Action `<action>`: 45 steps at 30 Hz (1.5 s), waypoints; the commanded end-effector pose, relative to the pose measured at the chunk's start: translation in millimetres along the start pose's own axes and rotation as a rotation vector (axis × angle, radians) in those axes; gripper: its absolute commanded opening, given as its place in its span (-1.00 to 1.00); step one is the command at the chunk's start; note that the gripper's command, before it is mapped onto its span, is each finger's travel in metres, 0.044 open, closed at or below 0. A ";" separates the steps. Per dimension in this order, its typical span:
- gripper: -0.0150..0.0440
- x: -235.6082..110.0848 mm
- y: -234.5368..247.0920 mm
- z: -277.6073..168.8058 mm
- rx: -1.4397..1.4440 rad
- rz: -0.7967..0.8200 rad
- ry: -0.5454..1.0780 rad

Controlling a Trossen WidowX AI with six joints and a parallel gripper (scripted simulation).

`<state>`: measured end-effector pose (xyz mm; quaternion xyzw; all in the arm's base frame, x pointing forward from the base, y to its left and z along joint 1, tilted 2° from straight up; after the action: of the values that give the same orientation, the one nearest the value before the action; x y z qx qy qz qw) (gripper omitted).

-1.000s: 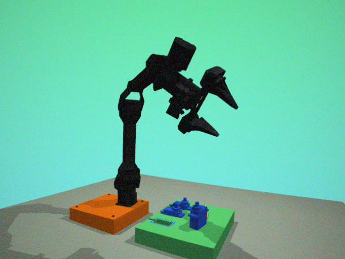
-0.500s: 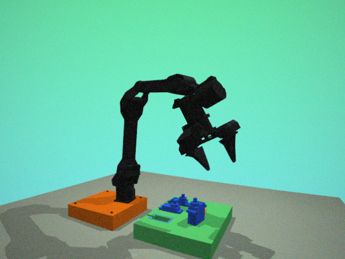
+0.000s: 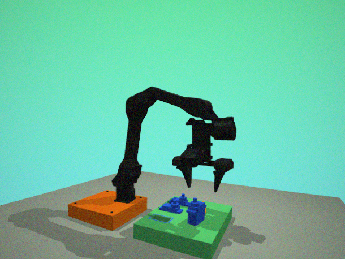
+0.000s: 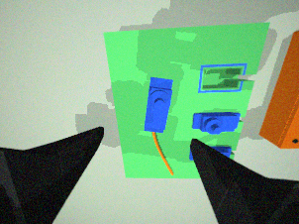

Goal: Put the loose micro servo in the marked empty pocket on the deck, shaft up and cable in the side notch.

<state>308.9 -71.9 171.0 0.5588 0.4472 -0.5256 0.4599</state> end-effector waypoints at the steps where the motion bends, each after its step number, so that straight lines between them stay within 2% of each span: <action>1: 1.00 8.8 -5.7 -3.5 -0.016 -0.050 -0.029; 11: 1.00 33.8 -6.4 -3.3 -0.016 -0.050 -0.029; 30: 1.00 54.6 -7.3 -2.9 -0.016 -0.050 -0.029; 42: -0.07 54.6 -7.3 -2.9 -0.016 -0.050 -0.029; 45: -0.14 54.6 -7.3 -2.9 -0.016 -0.050 -0.029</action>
<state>305.0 -66.3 117.0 0.5371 0.4602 -0.5389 0.4576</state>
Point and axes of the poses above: the point midway between the two fingers, 35 mm back from their tips, its own x axis out along the fingers, its own y axis across the jaws, z = x × y, the point moved 4 cm from there along -x, back along the fingers, and after that the axes turned 8 degrees about -x, right-handed, at the moved point
